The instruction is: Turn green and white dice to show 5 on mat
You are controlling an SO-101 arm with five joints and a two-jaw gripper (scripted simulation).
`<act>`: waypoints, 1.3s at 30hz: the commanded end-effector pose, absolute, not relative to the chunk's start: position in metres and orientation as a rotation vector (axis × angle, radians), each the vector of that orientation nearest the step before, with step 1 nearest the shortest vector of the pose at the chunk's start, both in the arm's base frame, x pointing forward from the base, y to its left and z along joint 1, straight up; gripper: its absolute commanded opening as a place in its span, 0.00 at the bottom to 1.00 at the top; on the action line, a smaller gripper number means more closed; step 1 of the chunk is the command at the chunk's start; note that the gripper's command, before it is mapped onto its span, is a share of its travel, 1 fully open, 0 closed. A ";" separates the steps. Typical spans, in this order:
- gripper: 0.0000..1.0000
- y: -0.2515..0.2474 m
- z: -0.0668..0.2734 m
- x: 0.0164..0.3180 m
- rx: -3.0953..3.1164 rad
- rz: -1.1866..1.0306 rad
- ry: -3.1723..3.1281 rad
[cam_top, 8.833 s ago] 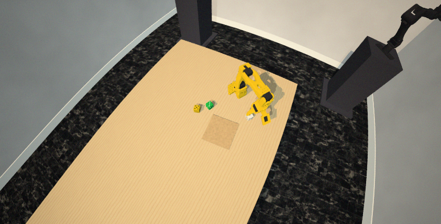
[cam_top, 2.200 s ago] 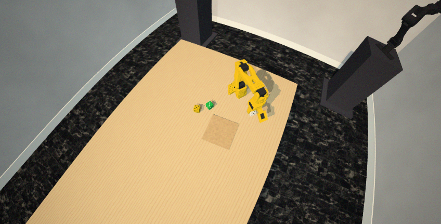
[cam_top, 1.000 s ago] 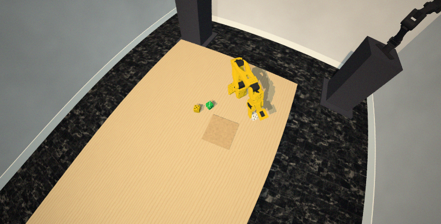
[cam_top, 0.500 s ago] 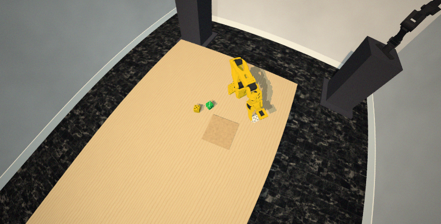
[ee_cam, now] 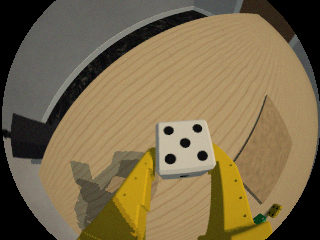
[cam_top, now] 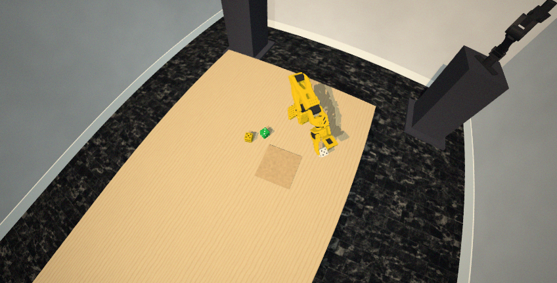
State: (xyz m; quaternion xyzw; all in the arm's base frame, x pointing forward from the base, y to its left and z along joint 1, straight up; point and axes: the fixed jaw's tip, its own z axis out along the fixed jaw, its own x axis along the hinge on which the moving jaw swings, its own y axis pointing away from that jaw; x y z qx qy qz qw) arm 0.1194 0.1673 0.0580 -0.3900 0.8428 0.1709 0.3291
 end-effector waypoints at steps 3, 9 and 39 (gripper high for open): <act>0.00 0.171 0.067 0.124 -0.998 0.467 2.151; 0.00 0.173 0.066 0.126 -0.991 0.474 2.136; 0.00 0.188 0.065 0.142 -0.850 0.592 1.831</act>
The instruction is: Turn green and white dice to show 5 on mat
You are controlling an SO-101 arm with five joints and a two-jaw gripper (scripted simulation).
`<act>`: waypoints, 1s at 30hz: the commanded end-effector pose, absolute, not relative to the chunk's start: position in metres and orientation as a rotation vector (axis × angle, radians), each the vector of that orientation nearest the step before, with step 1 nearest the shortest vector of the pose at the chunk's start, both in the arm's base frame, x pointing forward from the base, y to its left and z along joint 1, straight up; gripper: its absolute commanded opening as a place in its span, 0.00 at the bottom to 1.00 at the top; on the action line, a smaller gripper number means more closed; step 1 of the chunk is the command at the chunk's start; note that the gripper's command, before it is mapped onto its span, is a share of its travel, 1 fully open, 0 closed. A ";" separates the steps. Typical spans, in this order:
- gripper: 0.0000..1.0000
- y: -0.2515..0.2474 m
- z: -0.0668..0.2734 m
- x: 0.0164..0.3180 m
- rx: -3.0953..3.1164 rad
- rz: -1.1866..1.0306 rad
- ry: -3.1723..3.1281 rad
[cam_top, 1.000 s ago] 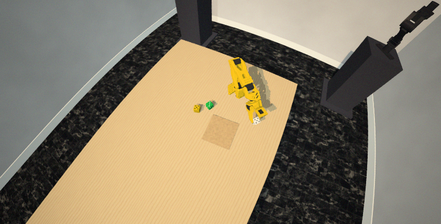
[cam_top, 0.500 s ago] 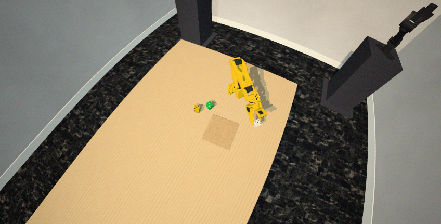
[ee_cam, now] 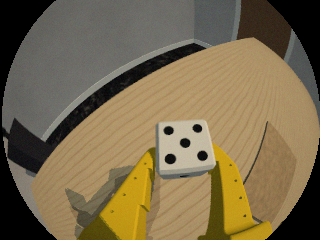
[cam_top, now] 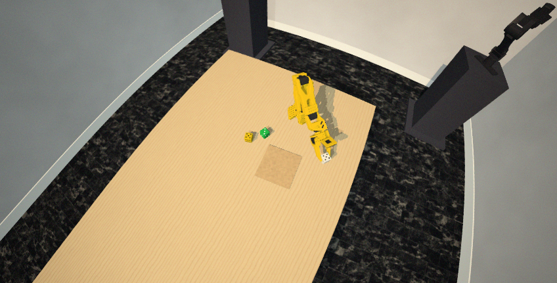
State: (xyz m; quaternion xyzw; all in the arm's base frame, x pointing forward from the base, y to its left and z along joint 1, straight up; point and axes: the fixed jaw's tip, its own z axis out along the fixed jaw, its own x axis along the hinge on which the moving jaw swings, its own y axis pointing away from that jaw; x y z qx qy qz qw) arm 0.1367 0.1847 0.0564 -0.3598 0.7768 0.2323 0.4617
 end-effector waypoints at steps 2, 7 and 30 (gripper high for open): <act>0.00 0.188 0.065 0.142 -0.843 0.597 1.816; 0.00 0.188 0.066 0.142 -0.834 0.603 1.798; 0.00 0.188 0.066 0.142 -0.833 0.604 1.795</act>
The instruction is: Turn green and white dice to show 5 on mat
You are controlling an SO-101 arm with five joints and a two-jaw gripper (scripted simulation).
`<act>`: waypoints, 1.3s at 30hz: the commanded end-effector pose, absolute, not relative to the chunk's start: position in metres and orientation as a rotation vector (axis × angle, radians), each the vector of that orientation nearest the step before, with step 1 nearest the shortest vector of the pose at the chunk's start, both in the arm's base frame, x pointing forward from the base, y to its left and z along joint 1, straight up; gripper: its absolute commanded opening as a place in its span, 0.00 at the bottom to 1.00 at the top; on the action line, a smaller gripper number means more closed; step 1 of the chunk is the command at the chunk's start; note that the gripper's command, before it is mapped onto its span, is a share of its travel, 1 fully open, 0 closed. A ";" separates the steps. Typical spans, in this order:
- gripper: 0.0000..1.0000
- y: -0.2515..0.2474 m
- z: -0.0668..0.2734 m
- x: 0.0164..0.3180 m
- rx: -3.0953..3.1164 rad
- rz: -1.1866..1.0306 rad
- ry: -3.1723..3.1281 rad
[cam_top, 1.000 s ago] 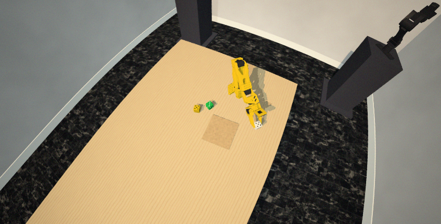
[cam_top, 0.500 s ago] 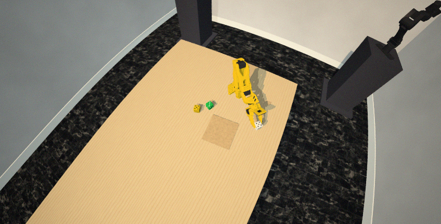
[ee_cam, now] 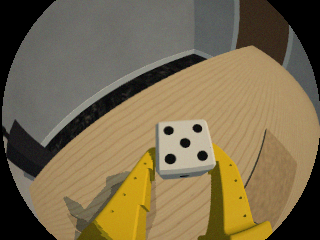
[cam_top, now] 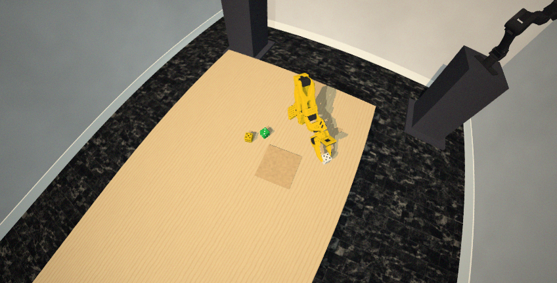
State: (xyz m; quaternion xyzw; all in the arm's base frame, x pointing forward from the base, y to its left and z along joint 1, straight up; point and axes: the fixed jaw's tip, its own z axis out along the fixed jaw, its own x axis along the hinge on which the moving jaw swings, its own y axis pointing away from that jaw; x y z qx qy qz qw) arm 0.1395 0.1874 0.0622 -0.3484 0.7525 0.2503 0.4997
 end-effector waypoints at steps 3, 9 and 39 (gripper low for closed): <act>0.00 0.183 0.063 0.143 -0.838 0.580 1.793; 0.00 0.183 0.063 0.143 -0.838 0.580 1.793; 0.00 0.183 0.056 0.143 -0.838 0.580 1.793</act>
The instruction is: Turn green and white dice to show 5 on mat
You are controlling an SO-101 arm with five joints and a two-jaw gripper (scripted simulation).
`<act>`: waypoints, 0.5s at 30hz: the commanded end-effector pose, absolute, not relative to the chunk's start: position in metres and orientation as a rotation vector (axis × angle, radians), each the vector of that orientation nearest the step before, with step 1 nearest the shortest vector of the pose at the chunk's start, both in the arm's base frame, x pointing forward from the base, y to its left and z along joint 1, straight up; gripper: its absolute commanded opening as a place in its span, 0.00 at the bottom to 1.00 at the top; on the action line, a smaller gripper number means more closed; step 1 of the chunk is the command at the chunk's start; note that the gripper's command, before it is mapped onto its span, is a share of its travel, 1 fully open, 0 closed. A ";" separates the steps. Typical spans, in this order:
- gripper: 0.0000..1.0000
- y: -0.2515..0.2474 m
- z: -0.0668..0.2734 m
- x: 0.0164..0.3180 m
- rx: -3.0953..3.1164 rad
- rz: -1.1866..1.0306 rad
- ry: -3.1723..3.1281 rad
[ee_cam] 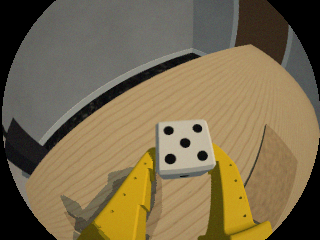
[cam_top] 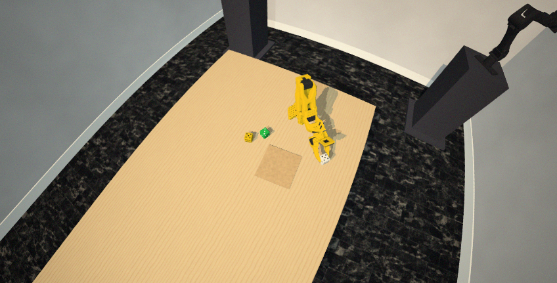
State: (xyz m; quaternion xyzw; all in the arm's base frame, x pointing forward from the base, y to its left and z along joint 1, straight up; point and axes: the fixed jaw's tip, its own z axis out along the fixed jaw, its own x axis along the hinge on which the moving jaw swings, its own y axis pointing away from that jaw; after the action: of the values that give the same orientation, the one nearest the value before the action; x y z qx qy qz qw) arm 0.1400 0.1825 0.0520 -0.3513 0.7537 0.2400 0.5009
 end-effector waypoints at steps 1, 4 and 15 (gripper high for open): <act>0.00 0.183 0.055 0.143 -0.838 0.580 1.793; 0.00 0.183 0.053 0.143 -0.838 0.580 1.793; 0.00 0.183 0.051 0.143 -0.838 0.580 1.793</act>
State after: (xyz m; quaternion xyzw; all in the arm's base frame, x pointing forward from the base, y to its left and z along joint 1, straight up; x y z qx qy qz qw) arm 0.1391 0.1814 0.0450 -0.3522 0.7555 0.2387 0.4982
